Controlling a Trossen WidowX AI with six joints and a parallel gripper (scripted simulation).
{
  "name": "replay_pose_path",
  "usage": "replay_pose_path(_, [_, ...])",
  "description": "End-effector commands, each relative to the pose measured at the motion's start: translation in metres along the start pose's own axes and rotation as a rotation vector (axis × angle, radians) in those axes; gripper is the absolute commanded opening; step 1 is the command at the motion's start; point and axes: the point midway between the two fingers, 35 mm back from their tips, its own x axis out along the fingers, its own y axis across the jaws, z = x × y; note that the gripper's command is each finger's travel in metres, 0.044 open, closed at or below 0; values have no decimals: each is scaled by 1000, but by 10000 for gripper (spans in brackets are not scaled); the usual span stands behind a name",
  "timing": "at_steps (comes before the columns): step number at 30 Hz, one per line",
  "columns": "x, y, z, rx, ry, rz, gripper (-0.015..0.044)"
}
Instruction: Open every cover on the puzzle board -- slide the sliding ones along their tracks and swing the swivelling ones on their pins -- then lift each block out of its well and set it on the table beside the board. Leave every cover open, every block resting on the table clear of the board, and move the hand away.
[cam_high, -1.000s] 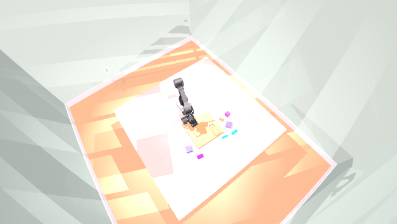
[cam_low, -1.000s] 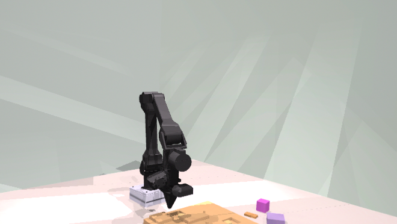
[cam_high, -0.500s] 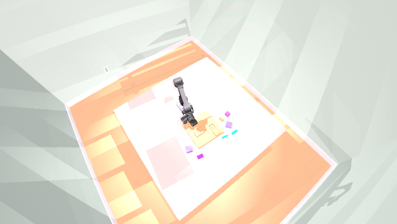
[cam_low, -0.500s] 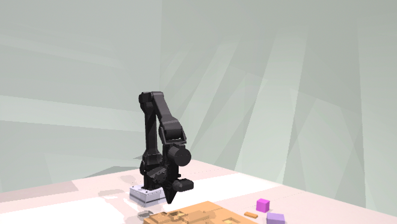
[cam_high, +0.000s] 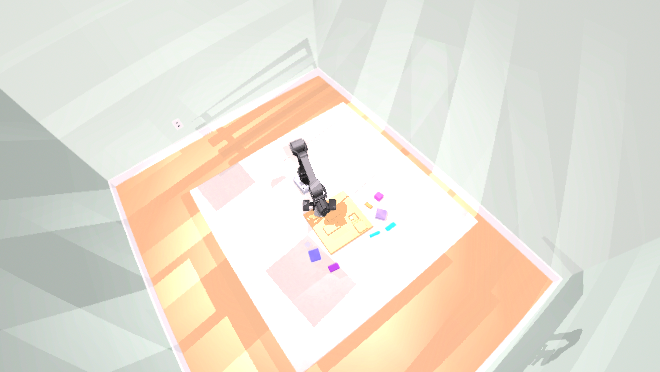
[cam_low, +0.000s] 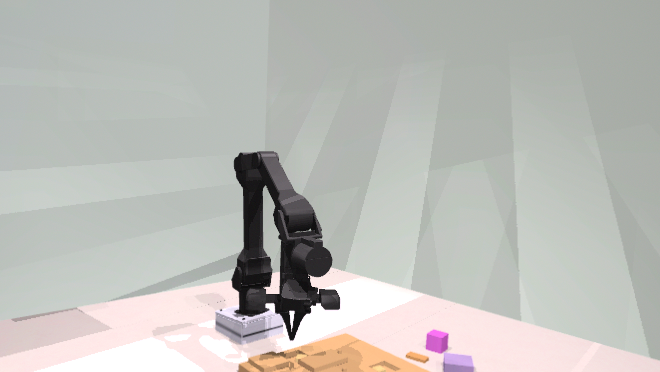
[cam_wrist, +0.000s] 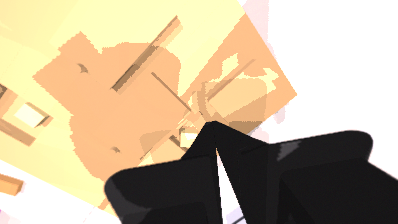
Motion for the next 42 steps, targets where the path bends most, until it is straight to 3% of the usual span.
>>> replay_pose_path(1, [-7,24,19,-842,-7,2,0])
replay_pose_path(20, [-10,60,40,-2120,-12,-6,0])
replay_pose_path(42, [-10,61,40,-2153,-13,-7,0])
